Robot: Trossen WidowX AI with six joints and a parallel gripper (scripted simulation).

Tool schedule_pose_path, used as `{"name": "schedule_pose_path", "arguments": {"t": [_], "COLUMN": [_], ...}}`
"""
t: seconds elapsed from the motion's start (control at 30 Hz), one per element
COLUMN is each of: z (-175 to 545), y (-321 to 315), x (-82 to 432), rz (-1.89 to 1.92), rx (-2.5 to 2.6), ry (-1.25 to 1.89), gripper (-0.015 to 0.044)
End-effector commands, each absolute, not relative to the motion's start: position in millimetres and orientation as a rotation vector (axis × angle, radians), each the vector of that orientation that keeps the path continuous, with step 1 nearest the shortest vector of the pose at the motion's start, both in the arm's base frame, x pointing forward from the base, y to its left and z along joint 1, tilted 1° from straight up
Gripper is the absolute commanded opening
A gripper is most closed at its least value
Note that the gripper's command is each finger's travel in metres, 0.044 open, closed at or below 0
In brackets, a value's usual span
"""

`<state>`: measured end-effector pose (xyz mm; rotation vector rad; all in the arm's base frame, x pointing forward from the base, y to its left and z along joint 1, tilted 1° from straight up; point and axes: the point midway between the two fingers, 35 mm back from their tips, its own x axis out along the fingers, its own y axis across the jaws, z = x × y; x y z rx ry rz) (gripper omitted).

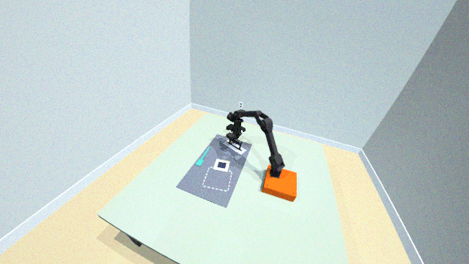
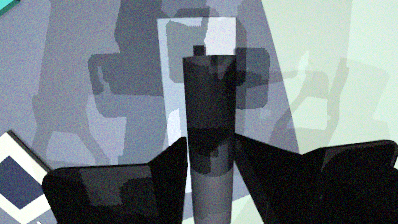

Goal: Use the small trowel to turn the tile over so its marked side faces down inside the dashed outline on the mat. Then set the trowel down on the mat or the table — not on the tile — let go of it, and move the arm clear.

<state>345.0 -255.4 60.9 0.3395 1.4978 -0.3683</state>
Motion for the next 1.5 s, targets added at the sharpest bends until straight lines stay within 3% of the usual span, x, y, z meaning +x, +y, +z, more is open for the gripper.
{"name": "schedule_pose_path", "arguments": {"t": [0.0,0.57,1.47], "z": [60.3,60.3,60.3], "y": [-253.1,-253.1,-253.1], "x": [346.3,346.3,346.3], "rz": [-0.363,-0.378,-0.974], "rx": [0.345,0.360,0.985], "ry": [1.497,1.494,1.289], "gripper": [0.0131,0.0130,0.0130]}}
